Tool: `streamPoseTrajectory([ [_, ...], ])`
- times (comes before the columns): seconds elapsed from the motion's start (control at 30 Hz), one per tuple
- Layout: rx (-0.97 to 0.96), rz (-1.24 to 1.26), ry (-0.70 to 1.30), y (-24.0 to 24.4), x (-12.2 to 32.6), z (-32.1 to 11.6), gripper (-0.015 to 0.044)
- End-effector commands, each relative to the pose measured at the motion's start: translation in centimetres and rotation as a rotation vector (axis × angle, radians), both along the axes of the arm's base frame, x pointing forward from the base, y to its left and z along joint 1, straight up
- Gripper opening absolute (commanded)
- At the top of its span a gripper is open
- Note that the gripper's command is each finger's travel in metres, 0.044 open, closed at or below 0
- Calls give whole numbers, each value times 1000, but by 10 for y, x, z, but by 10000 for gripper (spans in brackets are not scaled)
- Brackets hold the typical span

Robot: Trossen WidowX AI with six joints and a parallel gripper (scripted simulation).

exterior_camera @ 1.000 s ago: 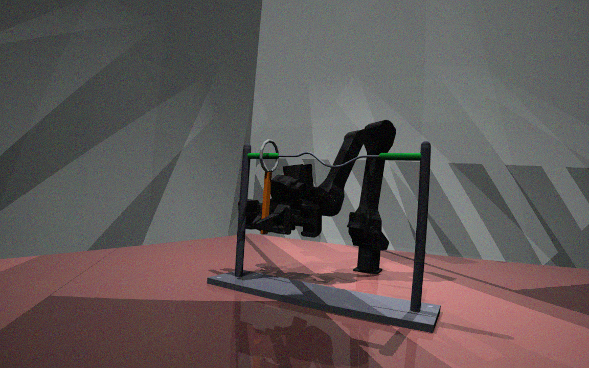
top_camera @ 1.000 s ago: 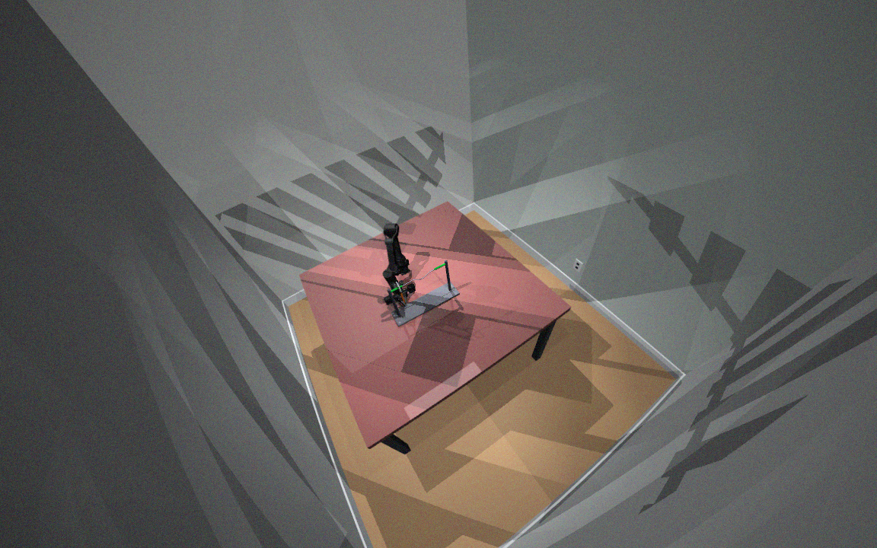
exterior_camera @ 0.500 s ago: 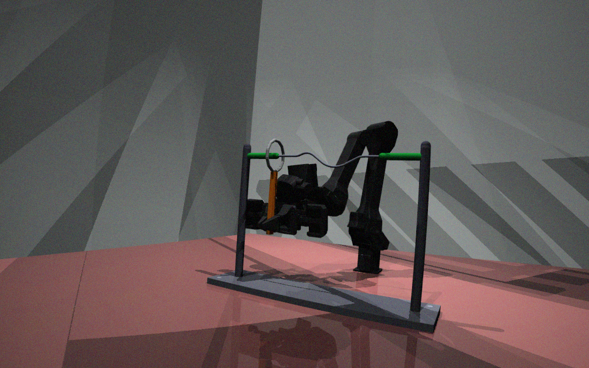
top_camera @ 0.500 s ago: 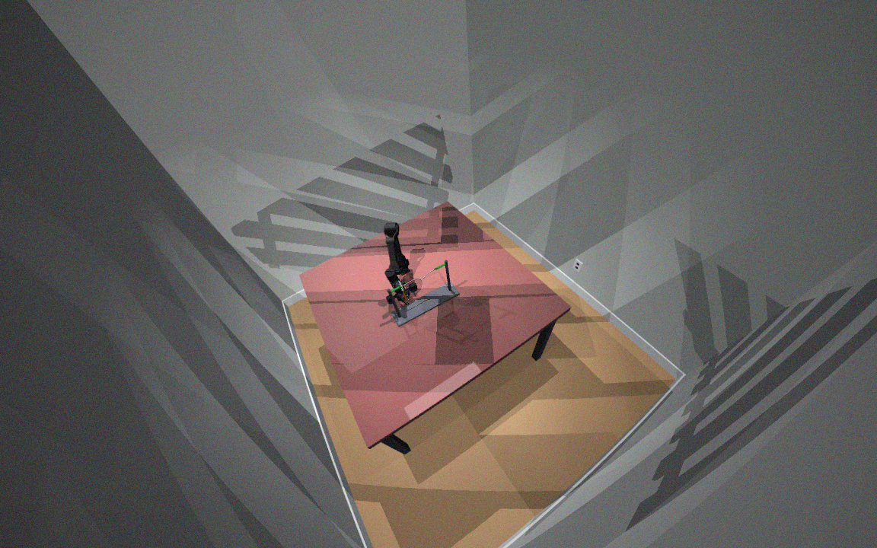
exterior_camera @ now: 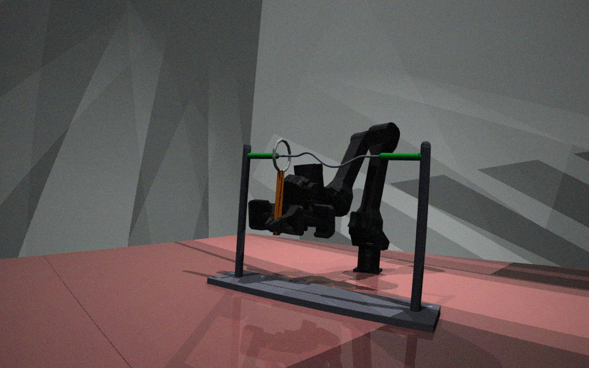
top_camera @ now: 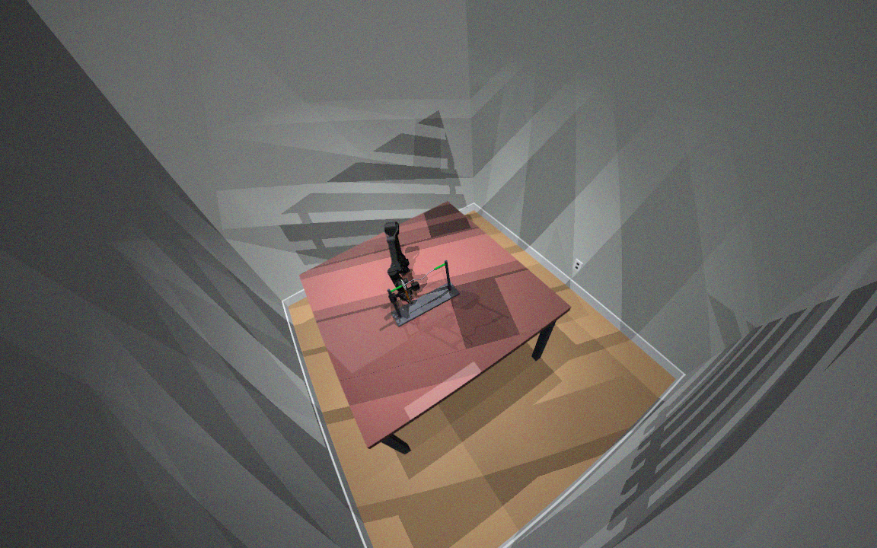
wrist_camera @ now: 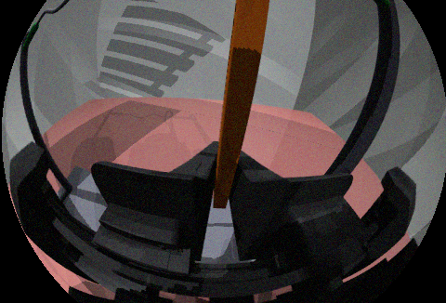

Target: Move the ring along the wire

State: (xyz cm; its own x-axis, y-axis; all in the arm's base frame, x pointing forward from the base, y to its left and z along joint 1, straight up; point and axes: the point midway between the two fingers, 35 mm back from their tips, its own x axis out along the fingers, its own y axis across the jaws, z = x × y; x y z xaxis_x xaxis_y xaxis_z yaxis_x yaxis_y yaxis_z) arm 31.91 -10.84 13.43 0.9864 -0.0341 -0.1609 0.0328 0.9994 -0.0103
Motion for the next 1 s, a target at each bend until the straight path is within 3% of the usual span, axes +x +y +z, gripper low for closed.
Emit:
streamPoseTrajectory([
  [0.0,6,-4,2,5,0,-1,-150],
  [0.97,132,-36,-2,49,2,1,-150],
])
